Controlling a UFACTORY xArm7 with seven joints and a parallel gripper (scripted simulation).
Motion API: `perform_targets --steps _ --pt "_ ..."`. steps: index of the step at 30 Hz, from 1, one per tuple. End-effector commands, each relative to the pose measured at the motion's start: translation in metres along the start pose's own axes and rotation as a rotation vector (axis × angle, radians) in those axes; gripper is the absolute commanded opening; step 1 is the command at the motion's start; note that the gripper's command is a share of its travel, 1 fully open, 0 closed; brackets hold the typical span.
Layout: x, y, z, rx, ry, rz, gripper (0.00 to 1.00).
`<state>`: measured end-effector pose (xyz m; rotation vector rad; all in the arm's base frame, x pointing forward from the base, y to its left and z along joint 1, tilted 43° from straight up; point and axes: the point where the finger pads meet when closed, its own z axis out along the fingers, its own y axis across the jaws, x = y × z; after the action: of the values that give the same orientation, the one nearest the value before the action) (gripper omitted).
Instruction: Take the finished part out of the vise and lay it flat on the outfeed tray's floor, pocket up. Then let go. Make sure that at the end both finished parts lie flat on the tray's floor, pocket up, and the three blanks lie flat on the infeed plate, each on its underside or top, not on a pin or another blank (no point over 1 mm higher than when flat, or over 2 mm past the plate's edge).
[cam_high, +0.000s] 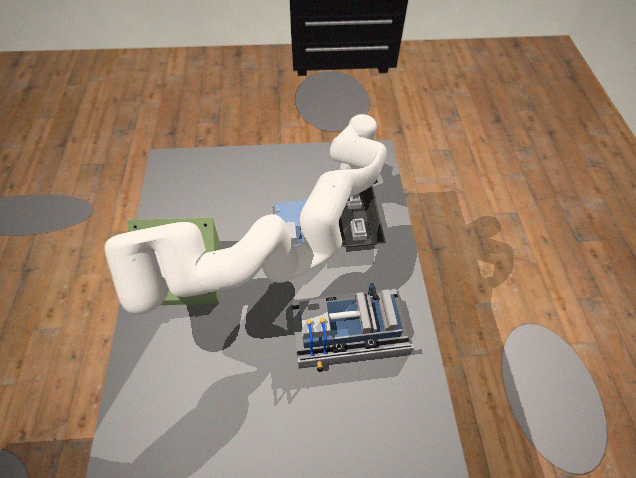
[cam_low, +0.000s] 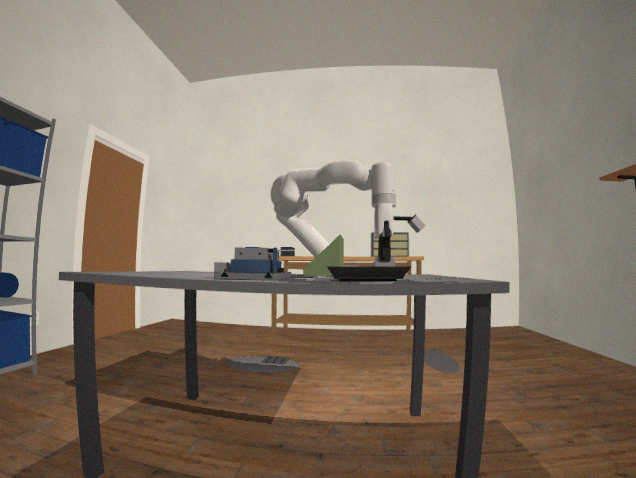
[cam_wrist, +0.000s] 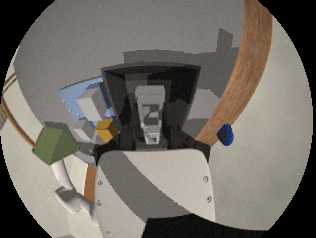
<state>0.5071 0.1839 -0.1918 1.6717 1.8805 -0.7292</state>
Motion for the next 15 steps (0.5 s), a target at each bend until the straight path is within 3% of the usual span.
perform_targets --steps 1,15 --pt "0.0011 0.0010 -0.0006 -0.004 0.004 0.000 0.00" --pt "0.0012 0.0010 0.0069 -0.004 0.004 0.000 0.00"
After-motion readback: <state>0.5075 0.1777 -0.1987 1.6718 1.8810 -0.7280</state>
